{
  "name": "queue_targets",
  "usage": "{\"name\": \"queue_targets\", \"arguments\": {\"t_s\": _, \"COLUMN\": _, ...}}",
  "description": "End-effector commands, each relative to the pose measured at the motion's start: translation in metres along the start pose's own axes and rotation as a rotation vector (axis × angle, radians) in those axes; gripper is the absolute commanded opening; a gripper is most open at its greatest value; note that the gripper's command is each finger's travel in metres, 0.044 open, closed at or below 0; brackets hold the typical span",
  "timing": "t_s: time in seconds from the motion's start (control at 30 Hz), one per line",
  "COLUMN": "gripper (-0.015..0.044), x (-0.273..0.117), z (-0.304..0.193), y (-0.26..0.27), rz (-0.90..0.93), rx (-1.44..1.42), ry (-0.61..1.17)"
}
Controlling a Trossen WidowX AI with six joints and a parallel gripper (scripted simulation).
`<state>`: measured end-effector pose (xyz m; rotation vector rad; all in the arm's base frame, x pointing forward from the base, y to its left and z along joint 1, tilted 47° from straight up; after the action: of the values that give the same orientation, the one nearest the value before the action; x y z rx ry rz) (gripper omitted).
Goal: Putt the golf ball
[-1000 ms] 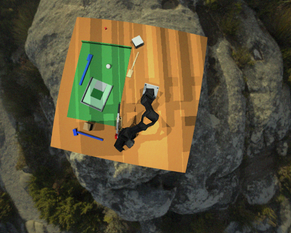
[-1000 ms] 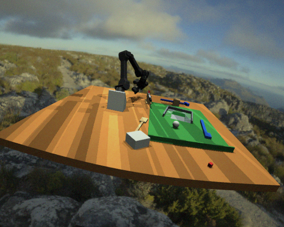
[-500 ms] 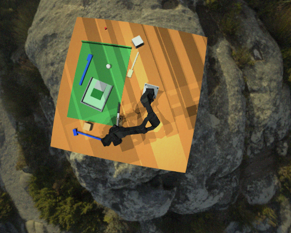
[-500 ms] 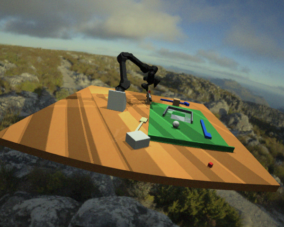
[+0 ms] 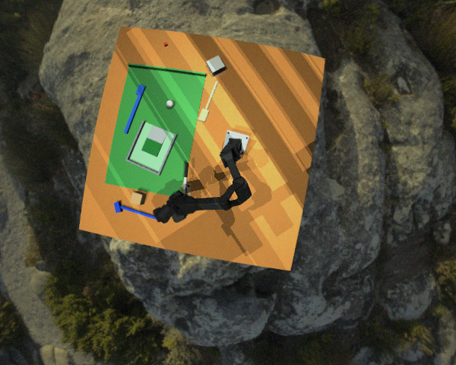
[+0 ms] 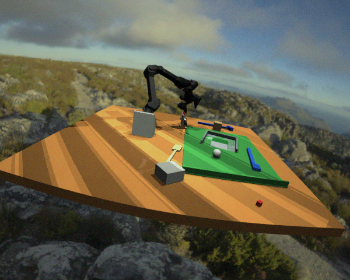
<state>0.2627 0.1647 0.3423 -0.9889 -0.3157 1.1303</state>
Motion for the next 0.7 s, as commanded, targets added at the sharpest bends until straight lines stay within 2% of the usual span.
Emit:
{"name": "queue_targets", "arguments": {"t_s": 0.0, "gripper": 0.044, "x": -0.004, "z": -0.066, "y": 0.008, "rz": 0.028, "rx": 0.084, "ry": 0.176}}
{"name": "queue_targets", "arguments": {"t_s": 0.1, "gripper": 0.044, "x": -0.017, "z": -0.102, "y": 0.029, "rz": 0.117, "rx": 0.136, "ry": 0.242}}
{"name": "queue_targets", "arguments": {"t_s": 0.27, "gripper": 0.044, "x": -0.036, "z": -0.13, "y": 0.062, "rz": 0.234, "rx": 0.233, "ry": 0.262}}
{"name": "queue_targets", "arguments": {"t_s": 0.43, "gripper": 0.044, "x": -0.073, "z": -0.146, "y": 0.112, "rz": 0.361, "rx": 0.438, "ry": 0.184}}
{"name": "queue_targets", "arguments": {"t_s": 0.57, "gripper": 0.044, "x": -0.098, "z": -0.144, "y": 0.132, "rz": 0.351, "rx": 0.59, "ry": 0.08}}
{"name": "queue_targets", "arguments": {"t_s": 0.67, "gripper": 0.044, "x": -0.103, "z": -0.143, "y": 0.134, "rz": 0.34, "rx": 0.615, "ry": 0.061}}
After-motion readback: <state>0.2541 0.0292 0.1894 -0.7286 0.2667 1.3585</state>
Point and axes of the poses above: the point midway between the two fingers, 35 mm back from their tips, its own x axis out along the fingers, its own y axis across the jaws, z = x × y, the point moved 3 cm from there along -x, back along the fingers, and after that the axes turned 4 degrees about -x, right-handed, at the moved point
